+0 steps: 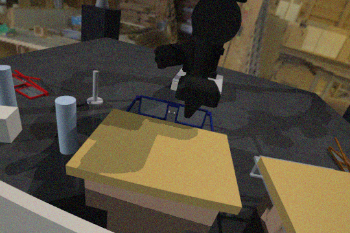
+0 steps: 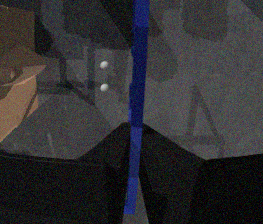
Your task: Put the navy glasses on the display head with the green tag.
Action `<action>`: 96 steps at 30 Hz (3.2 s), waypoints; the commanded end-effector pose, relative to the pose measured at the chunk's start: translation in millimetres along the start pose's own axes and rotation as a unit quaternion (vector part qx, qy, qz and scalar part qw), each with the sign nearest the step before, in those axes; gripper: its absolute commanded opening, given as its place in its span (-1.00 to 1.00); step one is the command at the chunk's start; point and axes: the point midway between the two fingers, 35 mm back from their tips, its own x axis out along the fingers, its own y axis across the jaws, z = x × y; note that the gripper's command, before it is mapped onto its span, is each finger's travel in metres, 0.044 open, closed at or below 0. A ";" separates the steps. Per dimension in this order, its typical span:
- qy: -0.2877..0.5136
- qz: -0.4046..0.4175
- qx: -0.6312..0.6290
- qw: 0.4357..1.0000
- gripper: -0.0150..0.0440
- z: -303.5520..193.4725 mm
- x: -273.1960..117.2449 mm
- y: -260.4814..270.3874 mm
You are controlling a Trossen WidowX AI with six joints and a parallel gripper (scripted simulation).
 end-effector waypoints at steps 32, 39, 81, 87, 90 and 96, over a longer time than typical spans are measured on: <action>0.002 -0.001 0.002 1.000 -0.49 -0.6 1.6 50.8; 0.002 -0.001 0.002 1.000 -0.49 -0.5 1.6 57.9; 0.002 -0.001 0.002 1.000 -0.49 -0.5 4.3 59.8; 0.002 -0.001 0.002 1.000 -0.49 -0.5 4.3 59.8; 0.002 -0.001 0.002 1.000 -0.49 -0.5 4.3 59.8; 0.002 -0.001 0.002 1.000 -0.49 -0.5 4.3 59.8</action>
